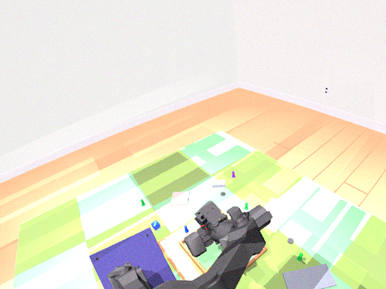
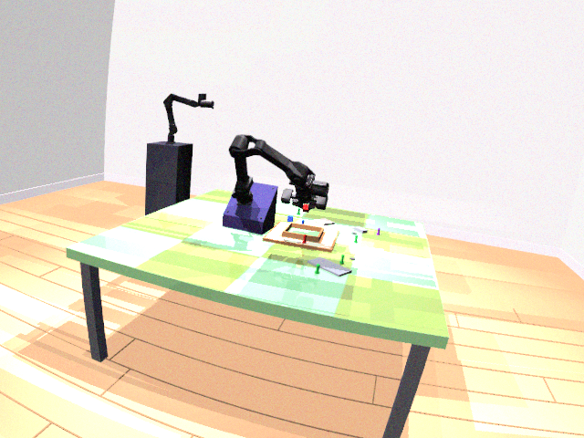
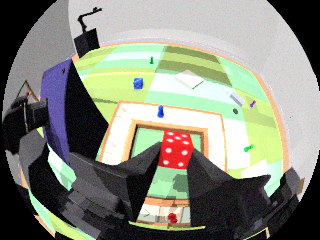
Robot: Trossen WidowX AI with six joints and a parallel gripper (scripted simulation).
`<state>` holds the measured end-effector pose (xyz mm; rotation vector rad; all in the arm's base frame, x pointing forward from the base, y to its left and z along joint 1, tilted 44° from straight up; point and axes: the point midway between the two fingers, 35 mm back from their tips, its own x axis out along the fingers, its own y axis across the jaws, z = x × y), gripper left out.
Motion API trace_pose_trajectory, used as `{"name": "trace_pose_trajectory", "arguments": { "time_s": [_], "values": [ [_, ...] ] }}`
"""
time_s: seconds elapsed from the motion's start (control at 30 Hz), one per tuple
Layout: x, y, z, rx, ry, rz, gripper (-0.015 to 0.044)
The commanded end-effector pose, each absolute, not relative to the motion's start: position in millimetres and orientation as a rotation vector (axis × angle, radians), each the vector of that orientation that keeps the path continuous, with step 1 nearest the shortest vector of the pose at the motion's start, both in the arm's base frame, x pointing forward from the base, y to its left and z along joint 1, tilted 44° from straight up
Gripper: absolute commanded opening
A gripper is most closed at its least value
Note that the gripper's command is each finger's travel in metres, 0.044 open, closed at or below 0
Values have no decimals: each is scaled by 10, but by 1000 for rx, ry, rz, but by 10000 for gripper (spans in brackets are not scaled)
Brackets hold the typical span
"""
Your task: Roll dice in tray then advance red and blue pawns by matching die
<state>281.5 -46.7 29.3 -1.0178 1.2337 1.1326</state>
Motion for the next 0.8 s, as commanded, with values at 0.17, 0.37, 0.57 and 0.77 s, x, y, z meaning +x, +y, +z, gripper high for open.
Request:
{"name": "trace_pose_trajectory", "arguments": {
  "time_s": [0.17, 0.37, 0.57, 0.77],
  "values": [
    [2827, -452, 305, -1015, 1228, 1134, 0],
    [2827, -452, 305, -1015, 1228, 1134, 0],
    [2827, -452, 305, -1015, 1228, 1134, 0],
    [2816, -467, 293, -1018, 1234, 1133, 0]
  ]
}}
